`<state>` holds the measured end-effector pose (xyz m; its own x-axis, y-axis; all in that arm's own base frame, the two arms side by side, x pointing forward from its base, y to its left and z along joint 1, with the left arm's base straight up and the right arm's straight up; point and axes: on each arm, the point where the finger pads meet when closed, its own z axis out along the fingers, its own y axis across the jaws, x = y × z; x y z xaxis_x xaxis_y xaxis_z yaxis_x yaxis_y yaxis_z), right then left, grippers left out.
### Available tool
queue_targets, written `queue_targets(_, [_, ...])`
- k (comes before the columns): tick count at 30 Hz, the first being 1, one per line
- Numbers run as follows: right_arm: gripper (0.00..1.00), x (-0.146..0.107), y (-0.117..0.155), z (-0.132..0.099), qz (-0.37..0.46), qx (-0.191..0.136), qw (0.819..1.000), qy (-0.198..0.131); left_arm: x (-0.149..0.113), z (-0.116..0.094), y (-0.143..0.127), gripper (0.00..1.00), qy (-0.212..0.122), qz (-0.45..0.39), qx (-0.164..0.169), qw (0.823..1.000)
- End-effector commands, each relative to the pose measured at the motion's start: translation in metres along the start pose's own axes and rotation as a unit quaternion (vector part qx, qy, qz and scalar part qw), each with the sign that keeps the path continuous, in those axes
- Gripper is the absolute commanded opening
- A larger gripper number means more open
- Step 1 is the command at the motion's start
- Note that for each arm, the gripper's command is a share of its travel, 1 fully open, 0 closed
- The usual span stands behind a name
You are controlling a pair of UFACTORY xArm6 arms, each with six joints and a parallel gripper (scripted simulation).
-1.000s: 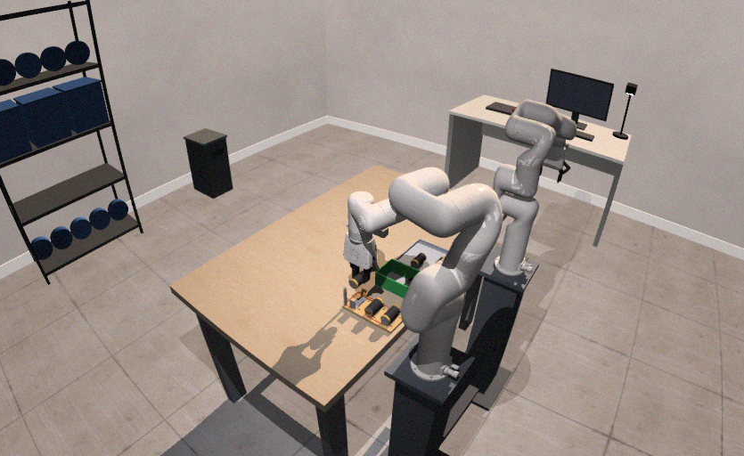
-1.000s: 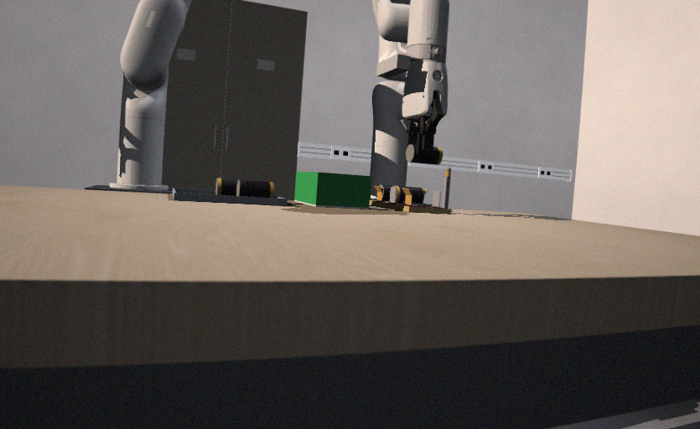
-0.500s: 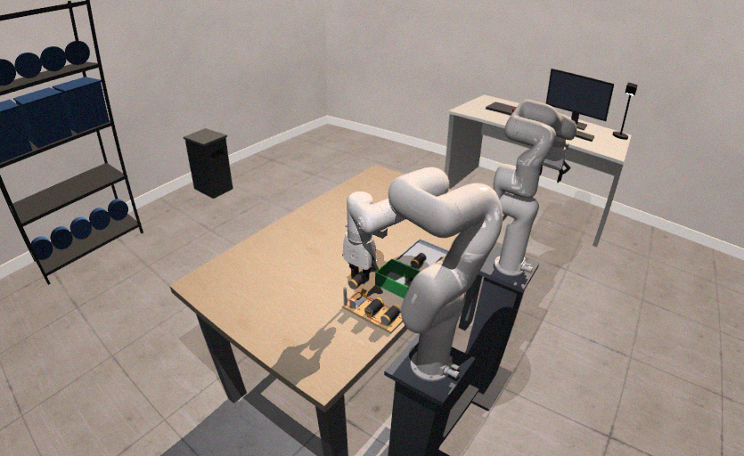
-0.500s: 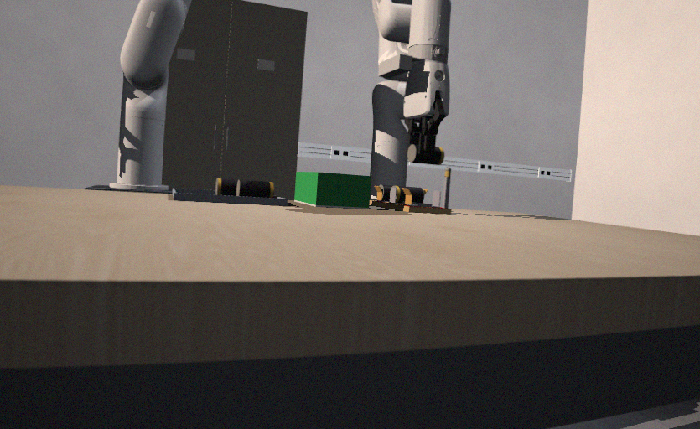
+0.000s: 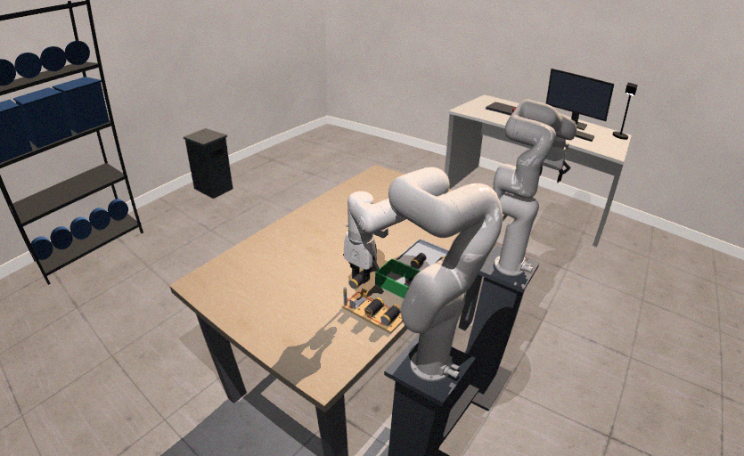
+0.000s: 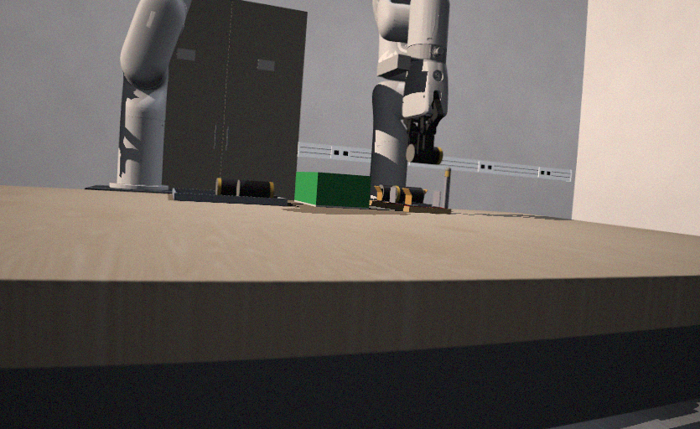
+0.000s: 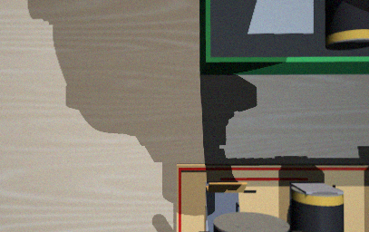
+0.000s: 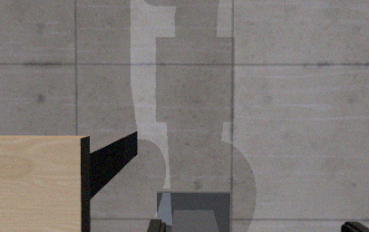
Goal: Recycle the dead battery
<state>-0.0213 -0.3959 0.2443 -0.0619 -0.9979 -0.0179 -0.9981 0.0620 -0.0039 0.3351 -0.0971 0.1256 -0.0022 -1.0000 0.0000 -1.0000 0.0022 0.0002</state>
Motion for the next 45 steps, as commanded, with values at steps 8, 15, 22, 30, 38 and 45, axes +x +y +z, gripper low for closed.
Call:
queue_targets(8, [1.00, 0.003, 0.000, -0.006, -0.004, -0.002, 1.000, 0.009, 0.002, -0.005, -0.004, 0.28, 0.004, -0.003, 0.007, 1.000])
queue_targets(15, [1.00, 0.003, 0.000, -0.006, -0.004, -0.002, 1.000, 0.009, 0.001, -0.005, -0.005, 0.28, 0.004, -0.003, 0.007, 1.000])
queue_targets(22, [1.00, 0.003, 0.000, -0.006, -0.004, -0.002, 1.000, 0.009, 0.001, -0.005, -0.005, 0.28, 0.004, -0.003, 0.007, 1.000])
queue_targets(30, [1.00, 0.003, 0.000, -0.006, -0.004, -0.002, 1.000, 0.009, 0.001, -0.004, -0.005, 0.28, 0.004, -0.003, 0.007, 1.000])
queue_targets(38, [1.00, 0.003, 0.000, -0.006, -0.004, -0.002, 1.000, 0.009, 0.001, 0.022, -0.005, 0.28, 0.004, -0.003, 0.008, 1.000])
queue_targets(45, [1.00, 0.003, 0.000, -0.006, -0.004, -0.002, 1.000, 0.009, 0.001, 0.041, -0.005, 0.28, 0.004, -0.006, 0.008, 1.000])
